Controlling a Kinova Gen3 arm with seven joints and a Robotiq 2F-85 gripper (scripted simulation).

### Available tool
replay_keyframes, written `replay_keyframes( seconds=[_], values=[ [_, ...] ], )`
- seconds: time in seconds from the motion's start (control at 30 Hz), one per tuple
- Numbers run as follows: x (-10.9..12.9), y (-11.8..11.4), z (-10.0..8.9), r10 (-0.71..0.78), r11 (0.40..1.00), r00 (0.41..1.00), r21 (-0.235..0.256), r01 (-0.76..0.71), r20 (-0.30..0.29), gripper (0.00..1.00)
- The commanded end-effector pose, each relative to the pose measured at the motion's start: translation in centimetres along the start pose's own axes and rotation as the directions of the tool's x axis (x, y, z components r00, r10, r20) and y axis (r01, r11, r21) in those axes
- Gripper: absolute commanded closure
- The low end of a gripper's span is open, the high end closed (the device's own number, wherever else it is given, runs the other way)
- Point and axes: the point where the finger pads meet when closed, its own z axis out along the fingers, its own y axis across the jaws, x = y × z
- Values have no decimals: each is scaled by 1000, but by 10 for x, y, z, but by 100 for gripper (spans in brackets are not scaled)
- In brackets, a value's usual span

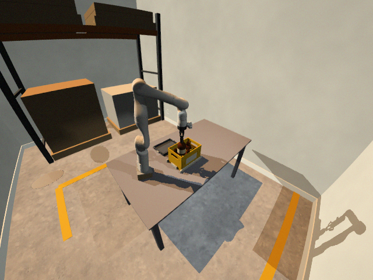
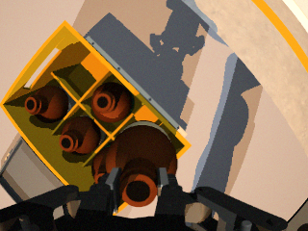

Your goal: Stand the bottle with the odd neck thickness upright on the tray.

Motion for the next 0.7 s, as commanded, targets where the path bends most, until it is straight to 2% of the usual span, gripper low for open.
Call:
replay_keyframes(
  seconds=[0.0,0.67],
  values=[
    [0,0,-1,0,1000,1000,1,0,-1,100],
    [0,0,-17,0,1000,1000,1,0,-1,100]
  ],
)
